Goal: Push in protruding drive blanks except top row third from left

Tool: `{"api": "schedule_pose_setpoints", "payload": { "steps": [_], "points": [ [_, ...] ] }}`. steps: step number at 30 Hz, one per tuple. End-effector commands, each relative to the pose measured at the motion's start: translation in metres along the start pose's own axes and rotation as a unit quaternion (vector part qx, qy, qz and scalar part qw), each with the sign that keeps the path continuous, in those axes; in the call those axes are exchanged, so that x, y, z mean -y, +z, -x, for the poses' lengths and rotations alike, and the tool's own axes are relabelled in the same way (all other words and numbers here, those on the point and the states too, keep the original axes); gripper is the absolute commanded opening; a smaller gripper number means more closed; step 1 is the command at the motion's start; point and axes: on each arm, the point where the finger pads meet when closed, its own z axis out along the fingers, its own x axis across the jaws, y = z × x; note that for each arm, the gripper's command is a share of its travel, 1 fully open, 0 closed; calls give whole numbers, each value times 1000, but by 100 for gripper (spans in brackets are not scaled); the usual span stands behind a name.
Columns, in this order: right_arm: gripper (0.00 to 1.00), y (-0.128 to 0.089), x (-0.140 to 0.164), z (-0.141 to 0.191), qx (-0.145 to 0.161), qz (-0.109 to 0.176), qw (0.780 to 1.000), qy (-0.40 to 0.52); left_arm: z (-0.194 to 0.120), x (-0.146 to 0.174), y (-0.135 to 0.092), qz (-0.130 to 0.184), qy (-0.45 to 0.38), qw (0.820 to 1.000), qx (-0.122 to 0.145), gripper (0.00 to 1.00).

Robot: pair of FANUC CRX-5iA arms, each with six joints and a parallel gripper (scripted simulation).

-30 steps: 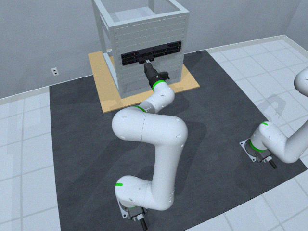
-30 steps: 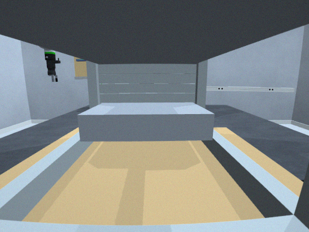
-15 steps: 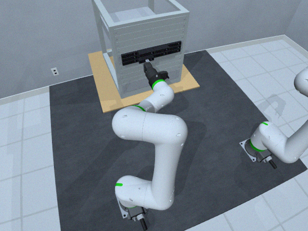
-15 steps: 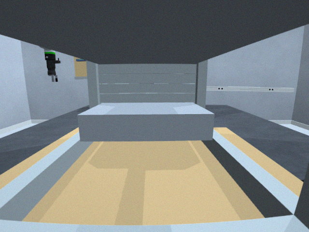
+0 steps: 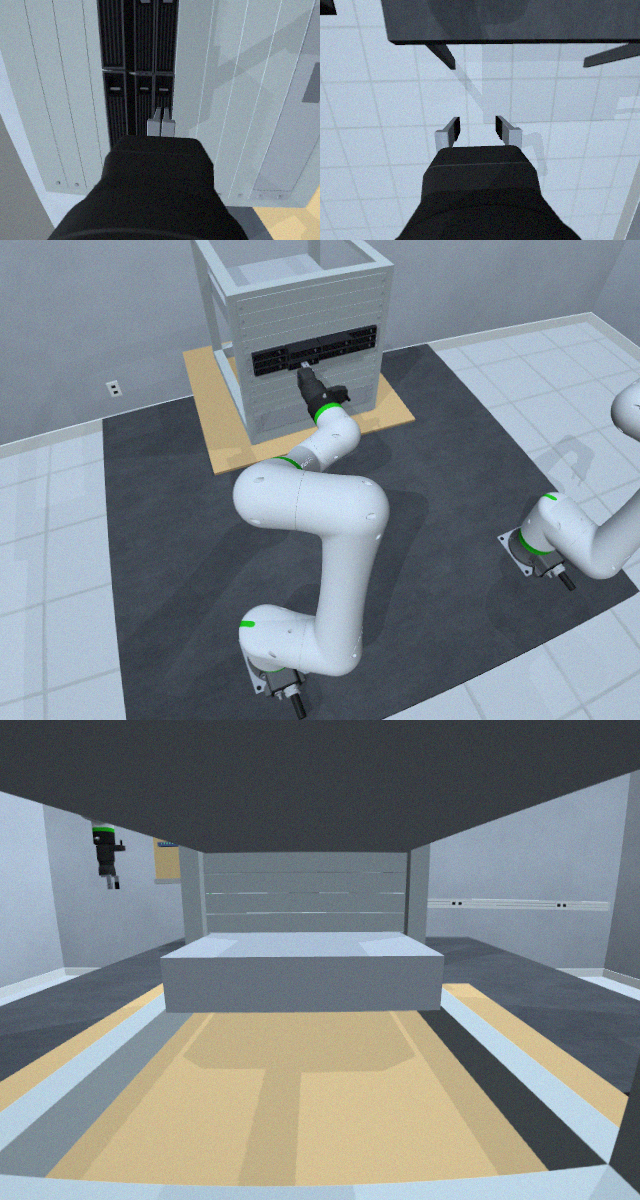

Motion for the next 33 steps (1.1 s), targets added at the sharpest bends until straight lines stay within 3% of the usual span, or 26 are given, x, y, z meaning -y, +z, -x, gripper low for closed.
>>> {"api": "schedule_pose_setpoints", "payload": {
  "steps": [1,33],
  "points": [
    [100,-1,0,0,0,1,1000,0,1,0,0,0,-1,1000,1,0],
    [100,-1,0,0,0,1,1000,0,1,0,6,0,-1,1000,1,0]
  ]
}}
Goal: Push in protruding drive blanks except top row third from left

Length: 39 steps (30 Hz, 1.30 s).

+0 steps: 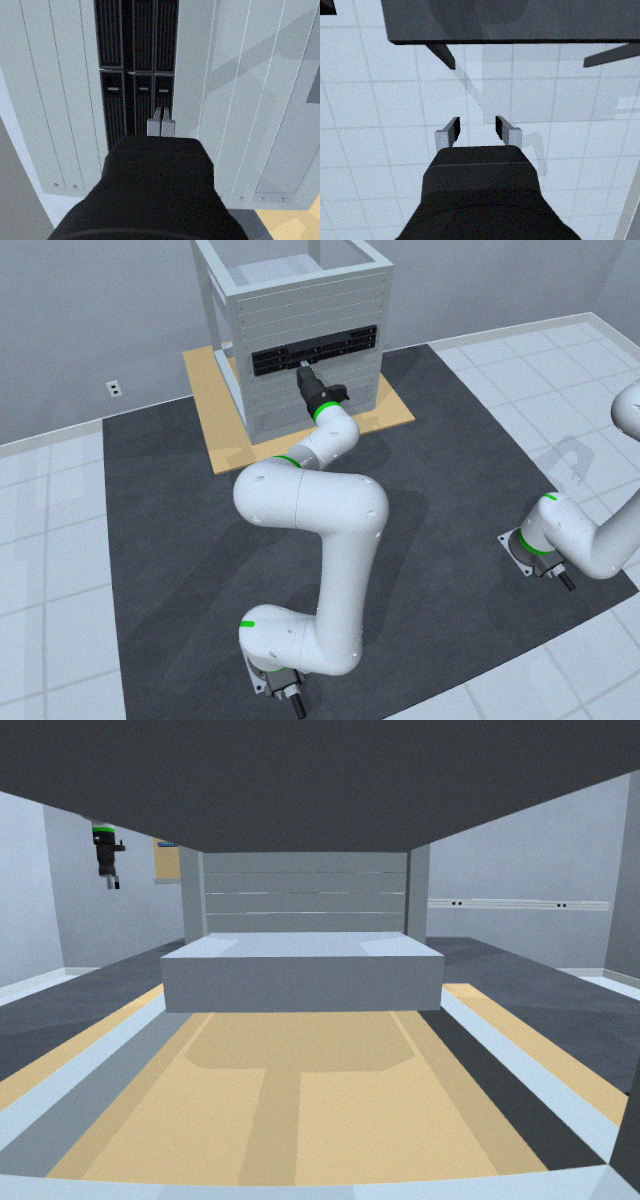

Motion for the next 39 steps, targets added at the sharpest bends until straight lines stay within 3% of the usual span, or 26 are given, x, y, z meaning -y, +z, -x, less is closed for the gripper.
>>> {"api": "schedule_pose_setpoints", "payload": {
  "steps": [1,39],
  "points": [
    [100,-1,0,0,0,1,1000,0,2,0,0,0,-1,1000,1,0],
    [100,-1,0,0,0,1,1000,0,2,0,6,0,-1,1000,1,0]
  ]
}}
